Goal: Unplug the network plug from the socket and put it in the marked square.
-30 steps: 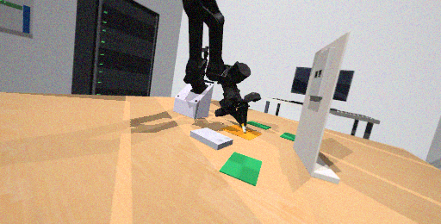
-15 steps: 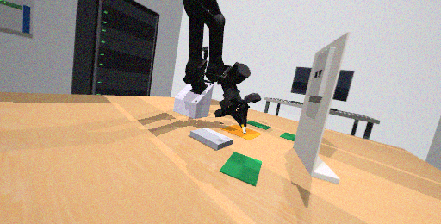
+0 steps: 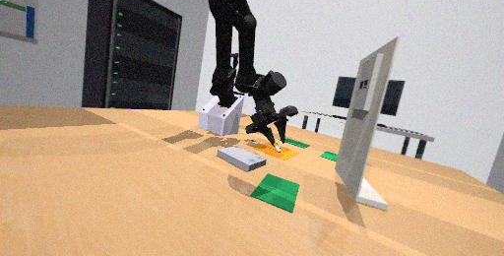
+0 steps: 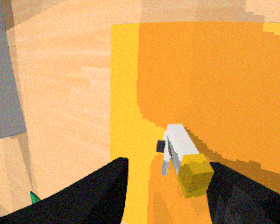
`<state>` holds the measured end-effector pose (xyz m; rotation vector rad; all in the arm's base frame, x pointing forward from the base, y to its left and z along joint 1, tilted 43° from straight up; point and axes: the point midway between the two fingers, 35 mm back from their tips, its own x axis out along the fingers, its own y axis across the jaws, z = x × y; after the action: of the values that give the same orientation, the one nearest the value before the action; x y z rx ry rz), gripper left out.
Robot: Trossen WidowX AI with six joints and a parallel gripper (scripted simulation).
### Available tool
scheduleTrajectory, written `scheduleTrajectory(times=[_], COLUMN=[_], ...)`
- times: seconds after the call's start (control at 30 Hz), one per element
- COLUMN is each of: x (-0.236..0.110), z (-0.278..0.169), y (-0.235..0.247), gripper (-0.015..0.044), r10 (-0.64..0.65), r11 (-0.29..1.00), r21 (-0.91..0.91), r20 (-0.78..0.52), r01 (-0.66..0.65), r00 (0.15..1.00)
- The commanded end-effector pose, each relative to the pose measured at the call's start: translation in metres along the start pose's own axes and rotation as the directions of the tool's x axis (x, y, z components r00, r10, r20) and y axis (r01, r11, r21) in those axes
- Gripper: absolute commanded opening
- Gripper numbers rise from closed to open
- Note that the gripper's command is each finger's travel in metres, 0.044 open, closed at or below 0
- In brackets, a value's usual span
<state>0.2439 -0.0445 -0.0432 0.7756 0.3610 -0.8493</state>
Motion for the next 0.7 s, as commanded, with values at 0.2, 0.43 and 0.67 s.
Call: scheduleTrajectory(times=[0.2, 0.43, 0.67], x=[-0.006, -0.010, -0.015], z=[0.000, 0.000, -0.001], y=[0.000, 0.000, 0.000], gripper=[0.0156, 0.0156, 0.0156], r10=[-0.004, -0.005, -0.005], r11=[1.000, 1.000, 1.000], r21=[0.004, 0.003, 0.003], r20=[0.002, 0.001, 0.000], r01=[0.004, 0.005, 0.005], r00=[1.000, 1.000, 1.000])
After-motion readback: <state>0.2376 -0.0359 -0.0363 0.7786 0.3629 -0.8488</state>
